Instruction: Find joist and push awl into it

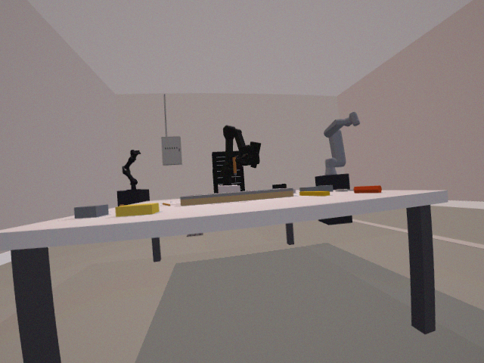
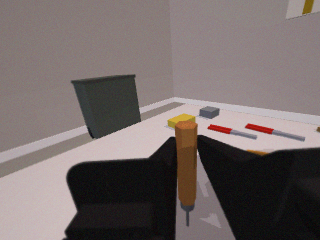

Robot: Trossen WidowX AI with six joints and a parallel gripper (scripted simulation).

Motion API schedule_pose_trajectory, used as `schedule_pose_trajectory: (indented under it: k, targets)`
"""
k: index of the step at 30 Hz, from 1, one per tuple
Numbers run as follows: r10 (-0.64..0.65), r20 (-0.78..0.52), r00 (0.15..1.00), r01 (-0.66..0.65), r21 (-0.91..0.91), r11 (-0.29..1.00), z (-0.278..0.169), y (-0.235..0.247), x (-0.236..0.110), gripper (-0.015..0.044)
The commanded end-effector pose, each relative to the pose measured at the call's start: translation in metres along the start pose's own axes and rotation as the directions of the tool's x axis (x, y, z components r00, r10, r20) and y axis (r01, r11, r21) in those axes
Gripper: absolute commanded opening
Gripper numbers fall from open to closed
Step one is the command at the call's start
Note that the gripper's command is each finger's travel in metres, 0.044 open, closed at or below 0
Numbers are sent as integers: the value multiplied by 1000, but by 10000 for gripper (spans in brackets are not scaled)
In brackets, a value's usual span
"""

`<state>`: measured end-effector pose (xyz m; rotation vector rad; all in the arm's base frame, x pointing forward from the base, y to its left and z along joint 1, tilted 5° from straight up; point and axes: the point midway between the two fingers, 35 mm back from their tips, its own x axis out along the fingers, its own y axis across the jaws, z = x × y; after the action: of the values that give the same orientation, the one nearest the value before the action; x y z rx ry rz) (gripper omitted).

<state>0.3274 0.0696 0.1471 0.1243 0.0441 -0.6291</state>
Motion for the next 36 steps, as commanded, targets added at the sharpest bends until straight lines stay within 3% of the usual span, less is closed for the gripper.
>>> schedule_pose_trajectory:
  k: [1,36]
  targets:
    - [-5,2,1000,5,3,1000,-2,-1,0,0]
    - [-5,2,1000,5,3,1000,-20,-1,2,0]
